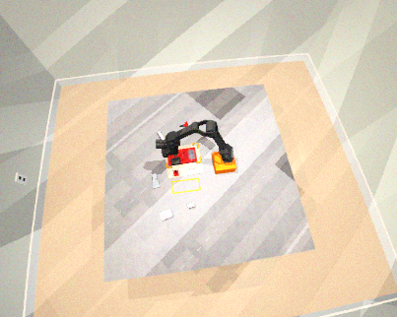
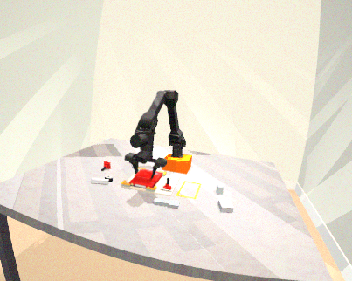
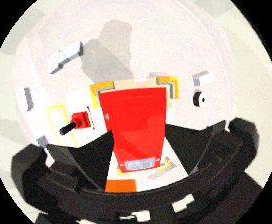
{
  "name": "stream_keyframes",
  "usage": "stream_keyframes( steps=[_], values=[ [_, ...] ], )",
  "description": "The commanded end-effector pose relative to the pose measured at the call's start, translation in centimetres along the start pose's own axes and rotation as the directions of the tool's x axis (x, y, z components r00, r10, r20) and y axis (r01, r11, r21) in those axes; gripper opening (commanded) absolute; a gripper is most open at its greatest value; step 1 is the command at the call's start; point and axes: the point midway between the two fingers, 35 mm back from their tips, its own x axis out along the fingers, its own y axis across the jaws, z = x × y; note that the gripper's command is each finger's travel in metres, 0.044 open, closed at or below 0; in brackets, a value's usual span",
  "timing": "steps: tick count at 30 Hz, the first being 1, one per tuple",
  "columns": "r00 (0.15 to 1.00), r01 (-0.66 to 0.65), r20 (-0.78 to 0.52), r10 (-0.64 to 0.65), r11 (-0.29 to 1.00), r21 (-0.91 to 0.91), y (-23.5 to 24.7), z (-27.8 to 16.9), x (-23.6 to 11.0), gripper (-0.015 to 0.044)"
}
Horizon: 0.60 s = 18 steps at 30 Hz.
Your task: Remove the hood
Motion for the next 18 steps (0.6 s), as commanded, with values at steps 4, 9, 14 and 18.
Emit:
stream_keyframes(
  steps=[4,9,14,18],
  values=[
    [1.0,0.002,0.0,-0.002,1.0,0.0,0.0,0.0,-0.5,0.0],
    [1.0,0.001,0.0,-0.001,1.0,0.0,0.0,0.0,-0.8,0.0],
    [1.0,0.001,0.0,-0.001,1.0,0.0,0.0,0.0,-1.1,0.0],
    [1.0,0.001,0.0,-0.001,1.0,0.0,0.0,0.0,-1.4,0.0]
  ],
)
